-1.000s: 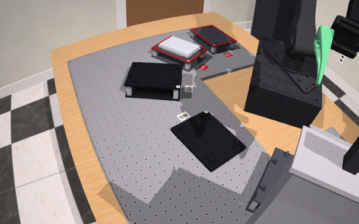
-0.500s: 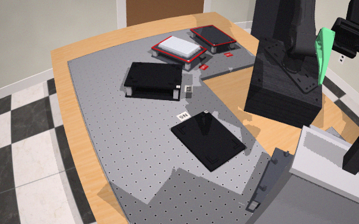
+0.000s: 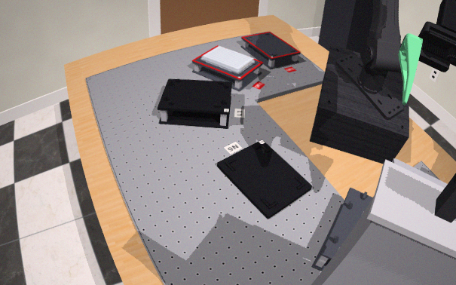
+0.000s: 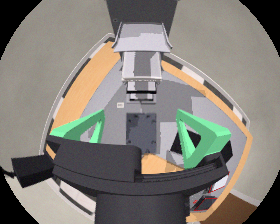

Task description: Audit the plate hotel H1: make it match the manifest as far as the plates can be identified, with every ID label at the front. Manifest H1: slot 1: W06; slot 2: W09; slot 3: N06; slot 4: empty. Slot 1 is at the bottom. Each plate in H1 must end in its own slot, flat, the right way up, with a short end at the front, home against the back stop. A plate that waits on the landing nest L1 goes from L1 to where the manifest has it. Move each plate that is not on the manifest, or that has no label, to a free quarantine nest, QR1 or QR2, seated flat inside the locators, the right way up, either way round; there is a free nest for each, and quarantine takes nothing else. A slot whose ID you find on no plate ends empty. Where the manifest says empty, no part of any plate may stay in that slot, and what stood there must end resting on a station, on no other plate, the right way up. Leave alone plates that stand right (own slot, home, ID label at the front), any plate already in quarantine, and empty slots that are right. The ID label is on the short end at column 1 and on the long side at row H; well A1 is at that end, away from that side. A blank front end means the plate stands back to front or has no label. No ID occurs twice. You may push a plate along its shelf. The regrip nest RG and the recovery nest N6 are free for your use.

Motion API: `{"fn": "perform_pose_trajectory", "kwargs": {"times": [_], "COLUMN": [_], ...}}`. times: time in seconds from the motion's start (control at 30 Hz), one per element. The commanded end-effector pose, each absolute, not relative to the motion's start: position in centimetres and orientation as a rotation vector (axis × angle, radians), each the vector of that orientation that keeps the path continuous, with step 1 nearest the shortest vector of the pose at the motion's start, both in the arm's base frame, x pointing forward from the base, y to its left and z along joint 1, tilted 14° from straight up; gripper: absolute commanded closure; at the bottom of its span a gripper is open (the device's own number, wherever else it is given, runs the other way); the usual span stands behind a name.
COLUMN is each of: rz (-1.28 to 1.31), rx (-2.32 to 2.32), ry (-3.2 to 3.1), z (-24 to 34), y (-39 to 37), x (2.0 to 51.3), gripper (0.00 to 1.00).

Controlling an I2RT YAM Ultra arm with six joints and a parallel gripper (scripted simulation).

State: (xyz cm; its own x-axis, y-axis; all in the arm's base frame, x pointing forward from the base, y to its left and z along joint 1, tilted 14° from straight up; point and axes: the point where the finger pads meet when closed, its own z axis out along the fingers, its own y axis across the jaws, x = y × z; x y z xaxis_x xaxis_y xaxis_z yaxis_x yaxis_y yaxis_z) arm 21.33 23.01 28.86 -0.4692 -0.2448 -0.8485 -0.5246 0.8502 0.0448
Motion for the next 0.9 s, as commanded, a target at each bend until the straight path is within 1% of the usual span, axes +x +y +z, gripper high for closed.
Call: {"fn": "perform_pose_trajectory", "kwargs": {"times": [0.0,0.87], "rz": [0.375,0.384], "rx": [-0.529,-0.536], "ry": [2.053,2.049], "z": [28.9,25.6], "y": [22.6,23.3], "x": [21.6,22.1], "gripper": [0.0,0.0]}}
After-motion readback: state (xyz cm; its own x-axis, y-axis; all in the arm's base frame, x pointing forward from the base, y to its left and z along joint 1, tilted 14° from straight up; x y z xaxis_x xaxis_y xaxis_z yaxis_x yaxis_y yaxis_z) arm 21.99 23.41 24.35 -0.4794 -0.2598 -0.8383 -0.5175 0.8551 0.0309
